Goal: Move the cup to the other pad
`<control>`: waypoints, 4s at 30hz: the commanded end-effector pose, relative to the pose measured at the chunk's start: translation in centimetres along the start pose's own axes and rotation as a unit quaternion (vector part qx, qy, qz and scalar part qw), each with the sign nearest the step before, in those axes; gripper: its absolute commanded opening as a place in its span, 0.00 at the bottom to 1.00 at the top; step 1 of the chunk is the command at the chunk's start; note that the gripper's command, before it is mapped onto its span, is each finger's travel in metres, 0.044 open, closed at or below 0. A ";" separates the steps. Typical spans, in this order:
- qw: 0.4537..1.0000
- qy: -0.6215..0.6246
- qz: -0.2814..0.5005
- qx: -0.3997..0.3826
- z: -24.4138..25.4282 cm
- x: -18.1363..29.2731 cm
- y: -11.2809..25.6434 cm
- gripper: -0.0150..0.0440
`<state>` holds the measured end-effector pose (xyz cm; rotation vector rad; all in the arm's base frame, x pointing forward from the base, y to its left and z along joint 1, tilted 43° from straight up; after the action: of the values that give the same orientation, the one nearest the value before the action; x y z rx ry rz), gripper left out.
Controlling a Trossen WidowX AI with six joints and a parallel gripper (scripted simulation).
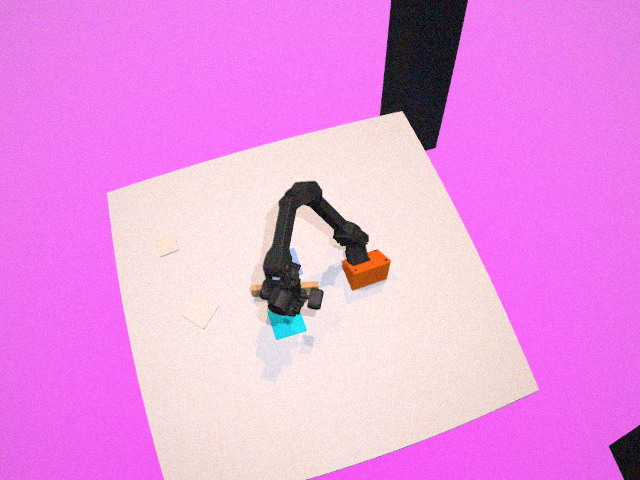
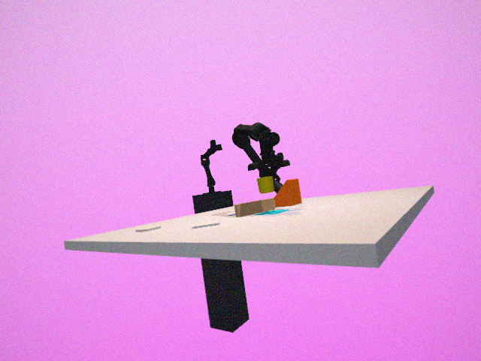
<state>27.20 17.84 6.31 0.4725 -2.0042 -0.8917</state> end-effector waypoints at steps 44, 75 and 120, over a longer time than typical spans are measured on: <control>1.000 -0.003 0.000 -0.001 0.5 -1.4 -5.8 0.25; 1.000 -0.005 -0.001 -0.002 0.6 -1.4 -7.9 0.30; 1.000 -0.003 0.000 -0.002 0.4 -1.7 -3.1 0.50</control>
<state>27.73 16.74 2.61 0.4742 -2.0061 -0.8919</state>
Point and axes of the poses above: the point midway between the two fingers, 35 mm back from their tips, its own y axis back along the fingers, its own z axis across the jaws, x = y × z, the point moved 9 cm from there along y, back along the fingers
